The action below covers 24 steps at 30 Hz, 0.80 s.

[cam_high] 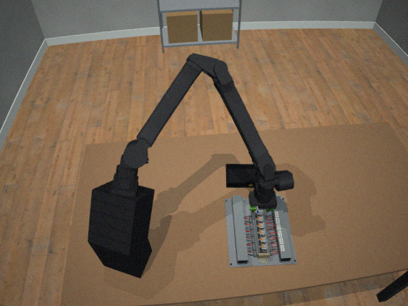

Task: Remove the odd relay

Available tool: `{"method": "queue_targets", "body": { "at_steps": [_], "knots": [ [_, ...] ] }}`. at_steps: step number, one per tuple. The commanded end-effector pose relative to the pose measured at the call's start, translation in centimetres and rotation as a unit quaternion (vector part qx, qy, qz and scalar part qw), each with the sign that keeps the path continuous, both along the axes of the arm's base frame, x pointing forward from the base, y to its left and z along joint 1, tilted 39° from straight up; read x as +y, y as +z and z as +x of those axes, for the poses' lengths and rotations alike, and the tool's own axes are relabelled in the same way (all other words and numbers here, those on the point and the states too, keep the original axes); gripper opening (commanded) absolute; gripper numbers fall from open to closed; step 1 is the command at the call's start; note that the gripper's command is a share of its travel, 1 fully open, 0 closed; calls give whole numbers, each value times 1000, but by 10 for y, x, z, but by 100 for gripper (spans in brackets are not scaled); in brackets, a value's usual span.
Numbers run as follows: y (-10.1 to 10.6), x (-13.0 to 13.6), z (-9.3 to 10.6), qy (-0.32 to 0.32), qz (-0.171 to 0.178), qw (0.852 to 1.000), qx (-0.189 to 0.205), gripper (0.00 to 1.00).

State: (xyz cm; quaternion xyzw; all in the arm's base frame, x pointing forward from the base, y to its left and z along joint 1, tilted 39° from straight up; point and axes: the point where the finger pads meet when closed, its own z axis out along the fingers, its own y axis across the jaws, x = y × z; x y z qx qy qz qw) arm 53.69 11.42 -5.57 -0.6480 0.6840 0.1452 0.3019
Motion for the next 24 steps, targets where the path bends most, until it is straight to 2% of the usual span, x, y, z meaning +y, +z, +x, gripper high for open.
{"method": "queue_targets", "body": {
  "at_steps": [1, 24],
  "knots": [
    [8, 0, 10, -5, 2, 1000, -10, 59],
    [10, 1, 10, -4, 2, 1000, -11, 59]
  ]
}}
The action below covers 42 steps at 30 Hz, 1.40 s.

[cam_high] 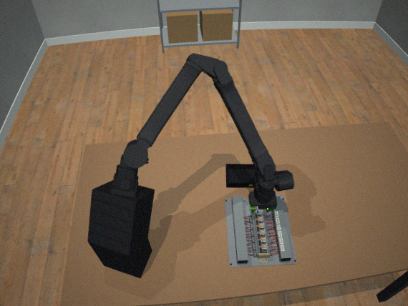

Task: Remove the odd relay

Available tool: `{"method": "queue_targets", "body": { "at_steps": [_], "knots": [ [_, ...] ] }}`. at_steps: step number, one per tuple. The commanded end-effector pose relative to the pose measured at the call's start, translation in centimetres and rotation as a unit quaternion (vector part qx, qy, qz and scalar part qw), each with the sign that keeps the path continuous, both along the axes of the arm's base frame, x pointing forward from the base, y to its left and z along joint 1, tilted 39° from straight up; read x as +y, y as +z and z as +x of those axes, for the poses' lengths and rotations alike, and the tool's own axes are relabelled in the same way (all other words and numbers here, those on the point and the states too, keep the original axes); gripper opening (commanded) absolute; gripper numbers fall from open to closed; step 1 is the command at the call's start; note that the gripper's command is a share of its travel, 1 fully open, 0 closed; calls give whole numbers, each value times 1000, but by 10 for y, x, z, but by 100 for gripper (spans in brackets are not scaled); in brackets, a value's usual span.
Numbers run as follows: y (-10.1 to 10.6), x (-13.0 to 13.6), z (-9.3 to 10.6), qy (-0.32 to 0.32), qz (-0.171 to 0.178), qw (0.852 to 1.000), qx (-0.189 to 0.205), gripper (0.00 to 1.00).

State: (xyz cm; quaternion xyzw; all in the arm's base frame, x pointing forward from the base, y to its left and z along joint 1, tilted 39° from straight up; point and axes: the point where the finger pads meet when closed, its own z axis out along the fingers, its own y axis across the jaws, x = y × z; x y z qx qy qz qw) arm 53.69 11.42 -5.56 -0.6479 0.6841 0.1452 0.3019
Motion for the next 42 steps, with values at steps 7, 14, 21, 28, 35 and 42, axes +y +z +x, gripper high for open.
{"method": "queue_targets", "body": {
  "at_steps": [7, 14, 21, 28, 35, 42],
  "knots": [
    [13, 4, 11, -2, 2, 1000, -13, 59],
    [14, 2, 12, -5, 2, 1000, -14, 59],
    [14, 0, 13, -6, 2, 1000, -14, 59],
    [14, -1, 13, -7, 2, 1000, -14, 59],
    [14, -1, 13, -7, 2, 1000, -14, 59],
    [14, -1, 13, -7, 2, 1000, -14, 59]
  ]
}}
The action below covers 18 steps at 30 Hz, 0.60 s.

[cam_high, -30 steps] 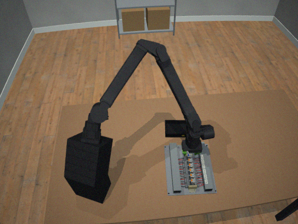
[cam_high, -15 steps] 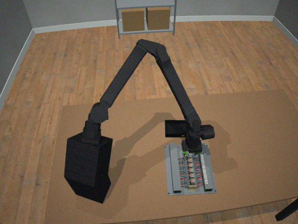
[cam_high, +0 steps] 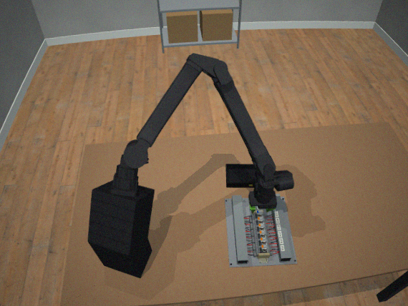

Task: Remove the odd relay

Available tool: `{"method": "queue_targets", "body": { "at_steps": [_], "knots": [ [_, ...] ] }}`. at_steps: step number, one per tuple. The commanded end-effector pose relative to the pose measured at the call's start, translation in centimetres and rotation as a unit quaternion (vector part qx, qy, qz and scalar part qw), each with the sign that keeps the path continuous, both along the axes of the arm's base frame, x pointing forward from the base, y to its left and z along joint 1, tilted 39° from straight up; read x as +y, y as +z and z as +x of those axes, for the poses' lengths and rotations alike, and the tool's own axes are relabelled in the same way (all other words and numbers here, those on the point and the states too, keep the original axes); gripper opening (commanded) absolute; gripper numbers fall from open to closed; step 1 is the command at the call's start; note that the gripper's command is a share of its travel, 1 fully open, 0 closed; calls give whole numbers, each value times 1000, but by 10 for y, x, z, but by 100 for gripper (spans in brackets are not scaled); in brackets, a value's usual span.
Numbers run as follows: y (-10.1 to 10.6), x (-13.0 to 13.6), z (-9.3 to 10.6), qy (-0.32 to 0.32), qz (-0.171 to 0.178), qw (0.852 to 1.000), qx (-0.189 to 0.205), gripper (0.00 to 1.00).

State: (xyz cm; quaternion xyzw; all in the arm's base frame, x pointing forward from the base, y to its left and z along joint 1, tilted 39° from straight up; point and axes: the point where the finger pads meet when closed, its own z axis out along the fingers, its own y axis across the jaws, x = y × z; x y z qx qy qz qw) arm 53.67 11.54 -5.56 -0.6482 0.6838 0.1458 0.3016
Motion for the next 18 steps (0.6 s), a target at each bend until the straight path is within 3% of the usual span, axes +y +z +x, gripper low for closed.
{"method": "queue_targets", "body": {
  "at_steps": [1, 18],
  "knots": [
    [15, -2, 14, -8, 2, 1000, -15, 59],
    [18, -5, 16, -9, 1, 1000, -14, 59]
  ]
}}
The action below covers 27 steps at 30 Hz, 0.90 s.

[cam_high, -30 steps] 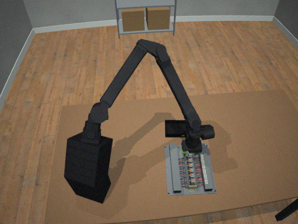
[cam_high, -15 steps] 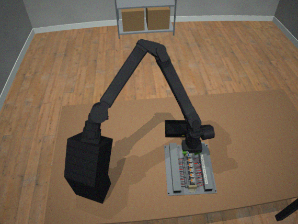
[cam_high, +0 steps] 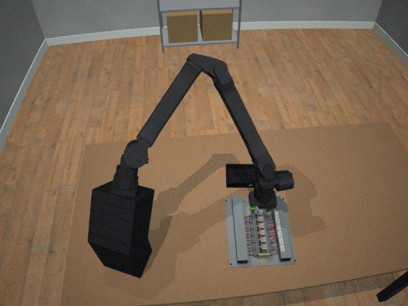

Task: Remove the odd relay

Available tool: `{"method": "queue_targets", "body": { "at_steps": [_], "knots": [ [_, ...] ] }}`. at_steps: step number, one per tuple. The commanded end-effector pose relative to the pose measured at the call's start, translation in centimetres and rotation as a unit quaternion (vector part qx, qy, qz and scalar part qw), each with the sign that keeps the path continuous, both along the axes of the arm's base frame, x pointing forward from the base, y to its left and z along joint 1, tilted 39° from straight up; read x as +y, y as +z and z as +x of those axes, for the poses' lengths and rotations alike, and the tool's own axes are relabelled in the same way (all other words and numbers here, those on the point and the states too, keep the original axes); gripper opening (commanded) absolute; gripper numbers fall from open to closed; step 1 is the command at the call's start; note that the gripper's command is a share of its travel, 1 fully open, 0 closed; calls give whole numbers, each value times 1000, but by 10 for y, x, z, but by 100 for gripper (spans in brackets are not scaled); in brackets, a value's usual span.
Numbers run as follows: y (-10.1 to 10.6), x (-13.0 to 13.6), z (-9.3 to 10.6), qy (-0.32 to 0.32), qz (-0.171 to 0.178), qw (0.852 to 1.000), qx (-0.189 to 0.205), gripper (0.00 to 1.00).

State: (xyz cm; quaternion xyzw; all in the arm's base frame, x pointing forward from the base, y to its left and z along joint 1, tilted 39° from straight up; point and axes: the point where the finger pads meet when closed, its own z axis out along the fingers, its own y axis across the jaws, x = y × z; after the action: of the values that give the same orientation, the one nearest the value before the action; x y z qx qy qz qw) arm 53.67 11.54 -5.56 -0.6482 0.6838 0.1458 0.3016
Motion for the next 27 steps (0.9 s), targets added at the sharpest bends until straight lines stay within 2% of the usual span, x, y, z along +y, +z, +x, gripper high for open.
{"method": "queue_targets", "body": {
  "at_steps": [1, 27],
  "knots": [
    [18, -5, 16, -9, 1, 1000, -14, 59],
    [16, -6, 13, -9, 1, 1000, -13, 59]
  ]
}}
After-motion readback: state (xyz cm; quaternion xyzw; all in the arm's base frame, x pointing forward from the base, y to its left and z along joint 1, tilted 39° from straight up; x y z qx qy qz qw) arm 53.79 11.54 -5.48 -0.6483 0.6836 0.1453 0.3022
